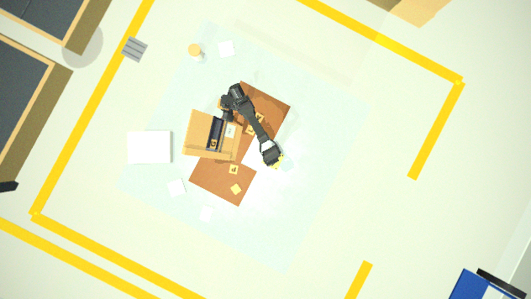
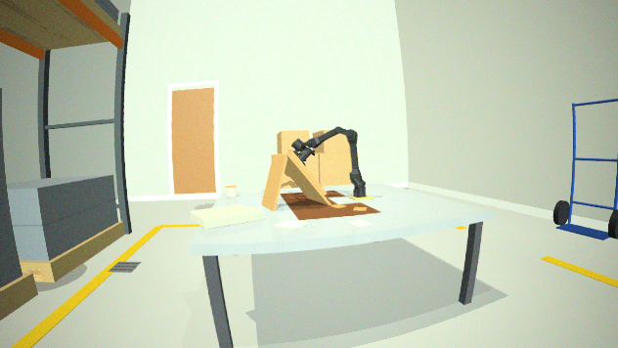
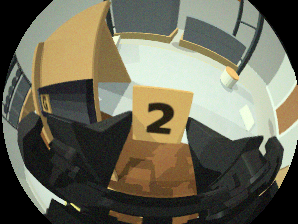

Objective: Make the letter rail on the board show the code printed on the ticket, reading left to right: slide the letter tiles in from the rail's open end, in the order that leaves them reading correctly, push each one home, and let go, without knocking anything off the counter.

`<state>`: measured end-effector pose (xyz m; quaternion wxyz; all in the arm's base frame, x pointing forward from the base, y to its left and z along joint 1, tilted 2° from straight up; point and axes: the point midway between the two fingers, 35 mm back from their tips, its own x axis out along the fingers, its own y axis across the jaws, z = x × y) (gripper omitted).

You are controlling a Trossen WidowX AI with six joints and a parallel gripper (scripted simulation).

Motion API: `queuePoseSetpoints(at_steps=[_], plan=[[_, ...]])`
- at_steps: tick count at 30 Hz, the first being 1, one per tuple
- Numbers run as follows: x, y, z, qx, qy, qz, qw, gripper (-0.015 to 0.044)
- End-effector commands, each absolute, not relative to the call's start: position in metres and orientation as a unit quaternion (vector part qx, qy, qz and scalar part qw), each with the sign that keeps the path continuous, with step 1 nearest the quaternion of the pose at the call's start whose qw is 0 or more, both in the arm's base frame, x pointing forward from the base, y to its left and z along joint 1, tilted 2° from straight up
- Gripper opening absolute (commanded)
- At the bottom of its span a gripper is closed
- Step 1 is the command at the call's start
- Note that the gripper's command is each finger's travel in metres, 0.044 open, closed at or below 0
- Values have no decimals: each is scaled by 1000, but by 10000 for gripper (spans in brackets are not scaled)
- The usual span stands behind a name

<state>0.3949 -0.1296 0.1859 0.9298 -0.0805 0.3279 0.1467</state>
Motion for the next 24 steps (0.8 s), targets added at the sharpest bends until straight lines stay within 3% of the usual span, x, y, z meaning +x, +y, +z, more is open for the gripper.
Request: queuePoseSetpoints(at_steps=[1,24], plan=[[394,-128,189,-82,326,144,931,0],[391,-118,188,-81,326,144,931,0]])
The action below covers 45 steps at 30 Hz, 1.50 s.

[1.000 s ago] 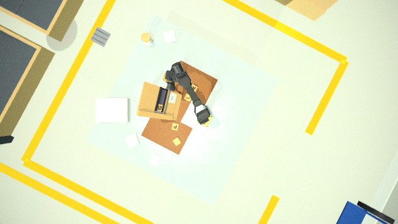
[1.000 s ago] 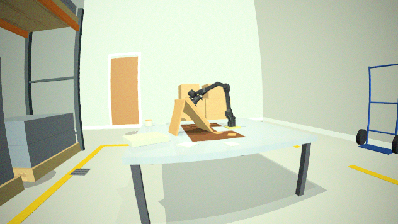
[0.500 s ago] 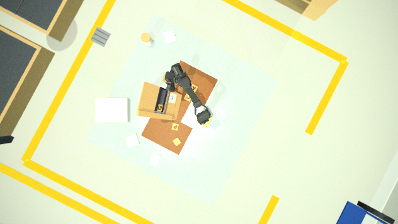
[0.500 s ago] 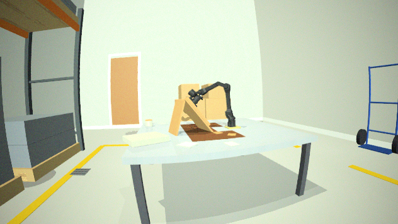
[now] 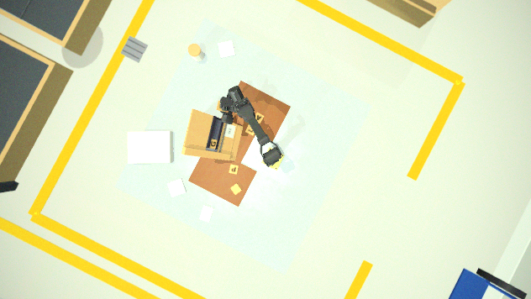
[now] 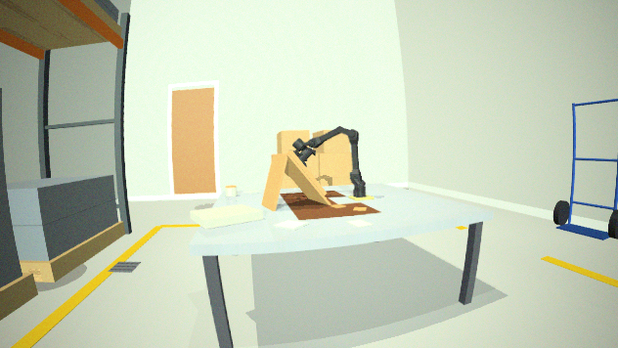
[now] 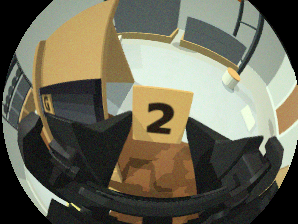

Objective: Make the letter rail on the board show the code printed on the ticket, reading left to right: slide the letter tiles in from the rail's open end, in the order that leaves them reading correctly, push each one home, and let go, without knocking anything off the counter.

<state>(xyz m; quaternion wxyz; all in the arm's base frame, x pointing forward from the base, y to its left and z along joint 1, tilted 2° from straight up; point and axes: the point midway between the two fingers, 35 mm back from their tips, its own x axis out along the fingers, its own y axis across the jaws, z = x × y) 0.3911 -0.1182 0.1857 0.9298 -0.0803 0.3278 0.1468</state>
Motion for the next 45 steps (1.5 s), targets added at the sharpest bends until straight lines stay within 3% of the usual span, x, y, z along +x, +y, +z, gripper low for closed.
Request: queuePoseSetpoints(at_steps=[1,45], plan=[[391,-117,188,-81,326,144,931,0],[384,-96,186,-80,326,144,931,0]])
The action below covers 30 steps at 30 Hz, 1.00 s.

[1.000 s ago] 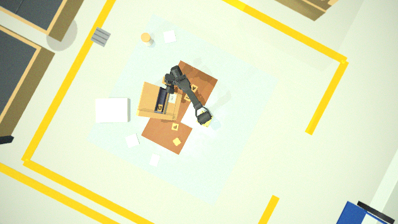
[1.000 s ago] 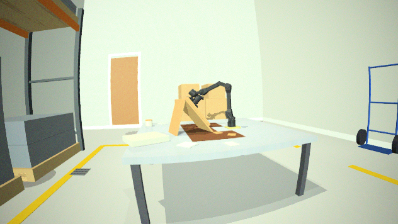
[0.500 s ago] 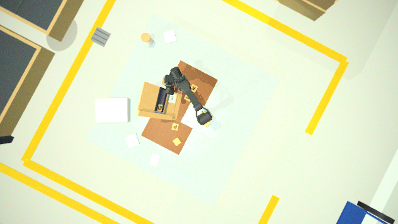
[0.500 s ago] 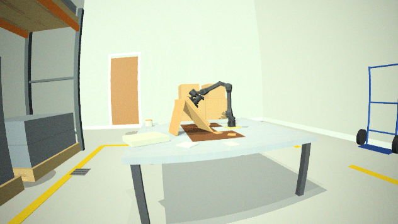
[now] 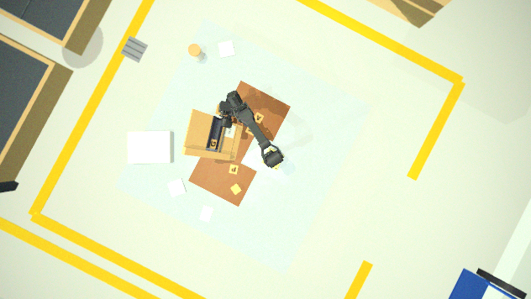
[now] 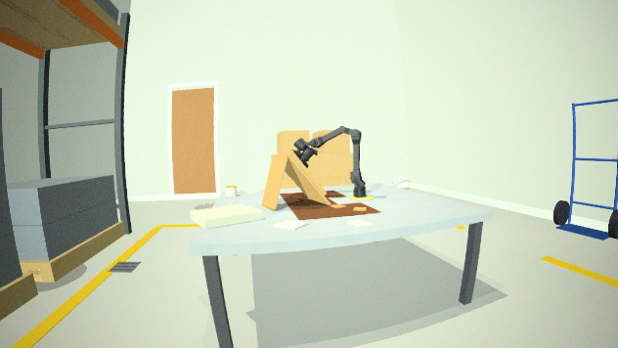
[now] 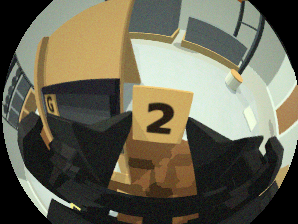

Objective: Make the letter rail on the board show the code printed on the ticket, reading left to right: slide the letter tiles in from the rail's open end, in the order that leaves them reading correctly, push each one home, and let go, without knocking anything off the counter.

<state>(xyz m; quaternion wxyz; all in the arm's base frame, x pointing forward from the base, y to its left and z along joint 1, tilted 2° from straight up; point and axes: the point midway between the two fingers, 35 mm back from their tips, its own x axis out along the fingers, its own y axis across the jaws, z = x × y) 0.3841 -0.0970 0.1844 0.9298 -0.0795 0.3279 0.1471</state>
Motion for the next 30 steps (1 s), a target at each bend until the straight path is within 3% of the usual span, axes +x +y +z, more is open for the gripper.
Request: queuePoseSetpoints(at_steps=[1,30], plan=[[384,-96,186,-80,326,144,931,0],[379,-82,186,-80,326,144,931,0]])
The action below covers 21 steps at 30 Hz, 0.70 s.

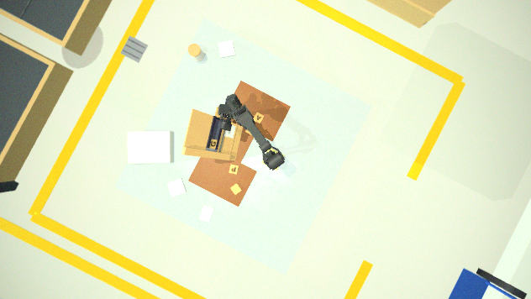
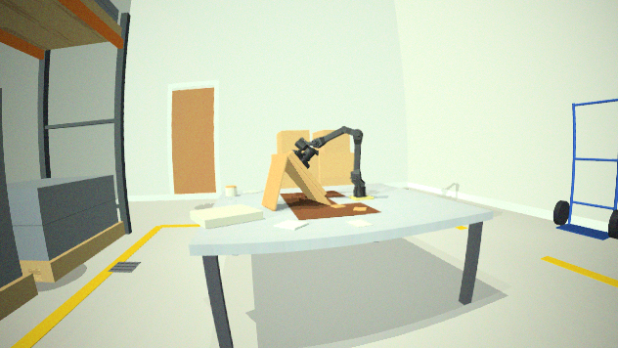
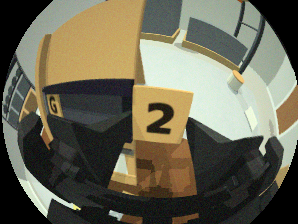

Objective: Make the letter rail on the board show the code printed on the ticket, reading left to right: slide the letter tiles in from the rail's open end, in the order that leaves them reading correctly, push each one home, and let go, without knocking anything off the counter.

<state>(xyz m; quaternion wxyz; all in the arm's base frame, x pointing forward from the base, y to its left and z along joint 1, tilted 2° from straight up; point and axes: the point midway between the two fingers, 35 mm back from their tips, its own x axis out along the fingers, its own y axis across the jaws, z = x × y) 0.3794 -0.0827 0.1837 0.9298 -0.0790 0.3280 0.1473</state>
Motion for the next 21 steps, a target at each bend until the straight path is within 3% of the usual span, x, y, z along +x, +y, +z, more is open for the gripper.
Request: queuePoseSetpoints(at_steps=[1,21], plan=[[379,-82,186,-80,326,144,931,0],[376,-72,185,-79,326,145,931,0]])
